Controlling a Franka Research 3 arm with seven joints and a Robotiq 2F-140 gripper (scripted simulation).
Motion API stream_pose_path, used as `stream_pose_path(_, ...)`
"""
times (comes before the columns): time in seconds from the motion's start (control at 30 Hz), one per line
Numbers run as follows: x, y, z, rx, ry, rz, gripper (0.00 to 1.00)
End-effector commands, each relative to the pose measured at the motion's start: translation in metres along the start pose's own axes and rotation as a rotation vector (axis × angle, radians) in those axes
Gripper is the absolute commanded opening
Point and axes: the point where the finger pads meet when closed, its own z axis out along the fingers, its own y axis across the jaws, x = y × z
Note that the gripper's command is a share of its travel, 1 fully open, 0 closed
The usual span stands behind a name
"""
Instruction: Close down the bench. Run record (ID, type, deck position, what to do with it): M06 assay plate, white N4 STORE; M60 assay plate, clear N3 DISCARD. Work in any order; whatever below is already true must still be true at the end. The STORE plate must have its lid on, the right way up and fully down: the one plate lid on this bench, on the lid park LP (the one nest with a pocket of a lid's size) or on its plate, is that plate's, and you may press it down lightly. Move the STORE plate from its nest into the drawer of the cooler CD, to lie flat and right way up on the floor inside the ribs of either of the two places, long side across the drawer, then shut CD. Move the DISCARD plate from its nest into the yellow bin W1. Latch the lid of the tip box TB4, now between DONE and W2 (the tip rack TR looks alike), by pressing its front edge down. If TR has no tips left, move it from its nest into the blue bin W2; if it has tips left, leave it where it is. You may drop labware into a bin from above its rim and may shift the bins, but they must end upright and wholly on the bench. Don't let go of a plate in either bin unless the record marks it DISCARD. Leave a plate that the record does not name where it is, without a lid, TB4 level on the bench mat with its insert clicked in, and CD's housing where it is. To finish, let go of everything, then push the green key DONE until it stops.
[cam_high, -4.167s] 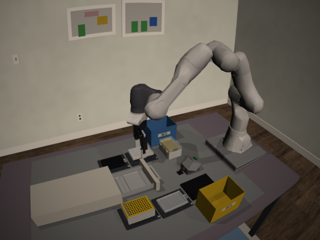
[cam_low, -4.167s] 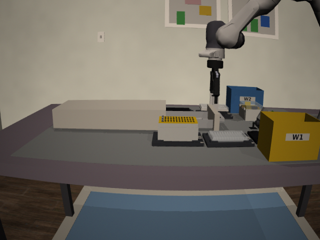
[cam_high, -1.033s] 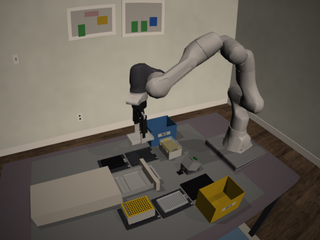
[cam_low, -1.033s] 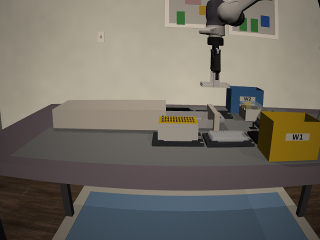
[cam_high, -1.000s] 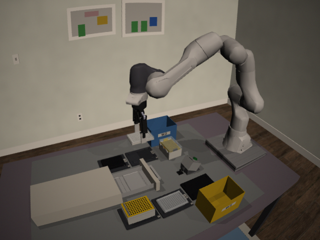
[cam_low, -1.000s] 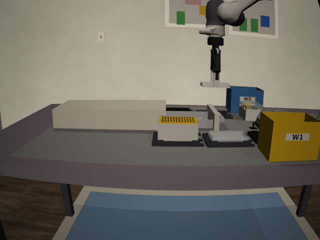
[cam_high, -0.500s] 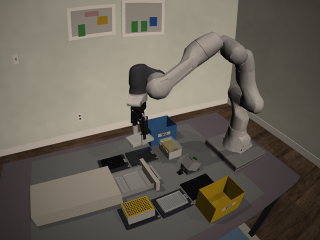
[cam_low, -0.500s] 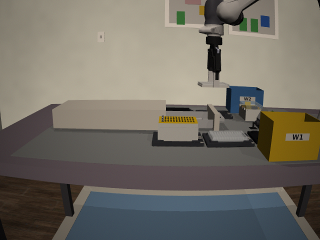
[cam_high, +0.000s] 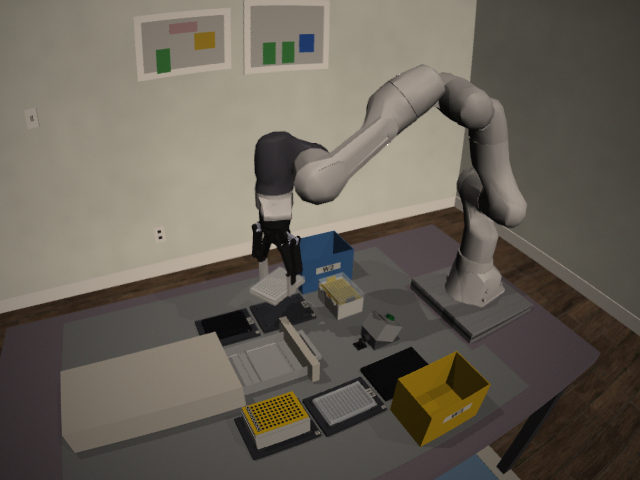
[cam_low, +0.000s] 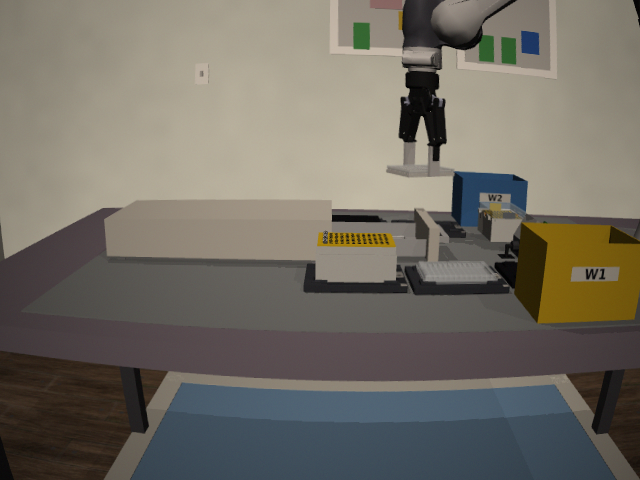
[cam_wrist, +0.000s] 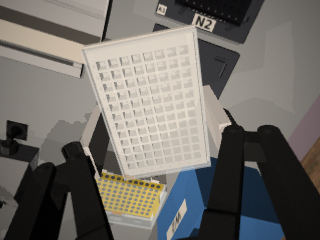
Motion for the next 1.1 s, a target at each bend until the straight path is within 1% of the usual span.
stream_pose_path(0.0,0.006,-0.003,0.000,-0.001,-0.005,-0.263,0.00)
stream_pose_path(0.03,0.009,-0.005,0.000,-0.001,-0.005,-0.296,0.00)
stream_pose_path(0.1,0.009,-0.005,0.000,-0.001,-0.005,-0.296,0.00)
stream_pose_path(0.6,0.043,-0.025,0.000,0.000,-0.005,-0.796,0.00)
stream_pose_path(0.67,0.043,-0.025,0.000,0.000,-0.005,-0.796,0.00)
stream_pose_path(0.93,0.062,-0.036,0.000,0.001,-0.005,-1.063,0.00)
stream_pose_path(0.97,0.064,-0.037,0.000,0.001,-0.005,-1.088,0.00)
stream_pose_path(1.07,0.071,-0.041,0.000,0.001,-0.005,-1.088,0.00)
